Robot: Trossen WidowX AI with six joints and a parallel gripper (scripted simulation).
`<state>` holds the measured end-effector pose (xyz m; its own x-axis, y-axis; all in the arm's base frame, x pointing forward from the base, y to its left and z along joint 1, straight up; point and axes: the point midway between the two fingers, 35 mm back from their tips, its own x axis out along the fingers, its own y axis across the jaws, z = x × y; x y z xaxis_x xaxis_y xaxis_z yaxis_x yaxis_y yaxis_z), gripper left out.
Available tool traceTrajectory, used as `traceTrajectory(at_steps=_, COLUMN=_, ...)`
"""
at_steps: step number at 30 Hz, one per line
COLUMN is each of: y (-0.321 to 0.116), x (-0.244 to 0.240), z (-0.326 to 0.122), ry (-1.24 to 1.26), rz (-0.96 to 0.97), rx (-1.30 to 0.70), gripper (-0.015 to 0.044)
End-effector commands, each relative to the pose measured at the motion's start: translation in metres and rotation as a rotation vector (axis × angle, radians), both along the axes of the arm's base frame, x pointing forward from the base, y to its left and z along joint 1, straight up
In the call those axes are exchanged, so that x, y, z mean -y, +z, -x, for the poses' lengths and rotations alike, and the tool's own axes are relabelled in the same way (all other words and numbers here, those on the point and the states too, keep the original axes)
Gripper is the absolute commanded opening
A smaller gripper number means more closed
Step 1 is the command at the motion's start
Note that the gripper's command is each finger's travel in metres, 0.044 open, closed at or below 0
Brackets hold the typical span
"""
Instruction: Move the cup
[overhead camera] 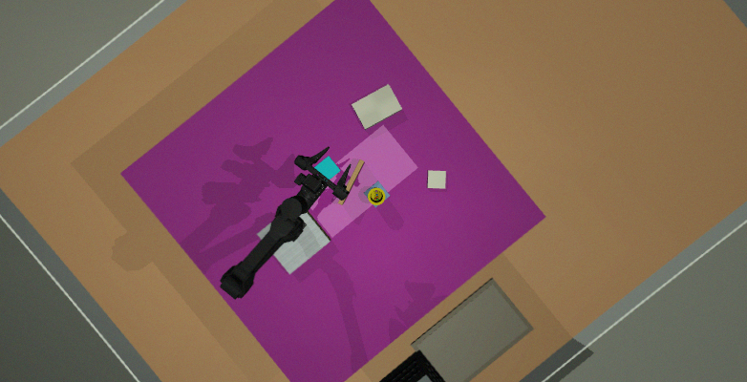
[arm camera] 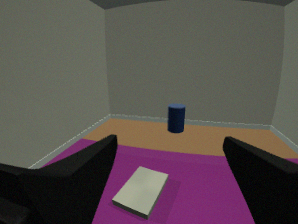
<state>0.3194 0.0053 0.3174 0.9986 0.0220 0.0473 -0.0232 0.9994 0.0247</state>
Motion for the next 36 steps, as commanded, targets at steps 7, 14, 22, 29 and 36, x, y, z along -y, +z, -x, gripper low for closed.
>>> traceTrajectory(at_steps=7, y=-0.07, x=0.053, z=-0.037, ry=-0.074, rz=0.368, rx=-0.473, gripper=0.0216)
traceTrajectory(at_steps=14, y=-0.152, x=0.119, z=-0.028, ry=0.104, rz=0.666, rx=-1.033, gripper=0.0166)
traceTrajectory(at_steps=22, y=-0.205, x=0.161, z=0.023, ry=0.576, rz=0.745, rx=-1.449, gripper=0.0166)
traceTrajectory(at_steps=29, y=-0.209, x=0.165, z=0.029, ry=0.639, rz=0.739, rx=-1.478, gripper=0.0166)
traceTrajectory(at_steps=36, y=-0.209, x=0.165, z=0.027, ry=0.639, rz=0.739, rx=-1.478, gripper=0.0166)
